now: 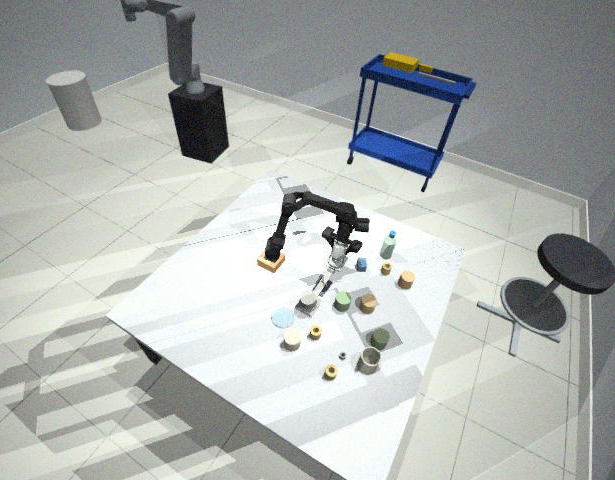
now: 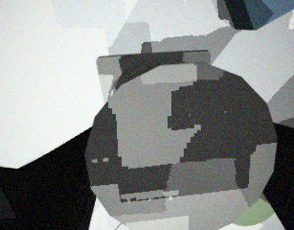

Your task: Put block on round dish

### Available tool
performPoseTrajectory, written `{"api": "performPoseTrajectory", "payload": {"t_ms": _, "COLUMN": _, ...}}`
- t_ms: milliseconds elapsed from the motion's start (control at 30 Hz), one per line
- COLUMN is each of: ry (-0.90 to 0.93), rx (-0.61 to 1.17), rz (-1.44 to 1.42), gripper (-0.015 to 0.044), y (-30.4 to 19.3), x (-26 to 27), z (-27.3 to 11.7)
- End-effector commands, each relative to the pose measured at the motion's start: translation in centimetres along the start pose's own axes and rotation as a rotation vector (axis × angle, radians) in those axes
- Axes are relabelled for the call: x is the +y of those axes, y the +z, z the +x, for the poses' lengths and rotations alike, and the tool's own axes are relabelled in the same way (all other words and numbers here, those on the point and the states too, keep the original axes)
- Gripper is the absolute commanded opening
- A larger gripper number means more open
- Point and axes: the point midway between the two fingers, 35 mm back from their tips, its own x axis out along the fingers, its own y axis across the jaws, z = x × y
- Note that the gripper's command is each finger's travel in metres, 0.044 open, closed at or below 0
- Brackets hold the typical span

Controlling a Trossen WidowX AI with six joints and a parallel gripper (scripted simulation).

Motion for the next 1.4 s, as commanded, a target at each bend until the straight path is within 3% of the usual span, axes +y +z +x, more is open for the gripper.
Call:
{"api": "performPoseTrajectory", "payload": {"t_ms": 0, "ry": -0.016, "rx": -0.012, "rz": -0.001, "gripper": 0.0000, "y": 0.1, "x": -0.1, "z": -1.1}}
{"api": "performPoseTrajectory", "payload": {"t_ms": 833, "ry": -0.016, "rx": -0.012, "rz": -0.001, "gripper": 0.0000, "y": -0.2, "x": 0.5, "z": -4.3}}
{"api": "performPoseTrajectory", "payload": {"t_ms": 1367, "ry": -0.001, "rx": -0.001, "rz": 0.000, "gripper": 0.0000, "y": -0.3, "x": 0.5, "z": -3.7}}
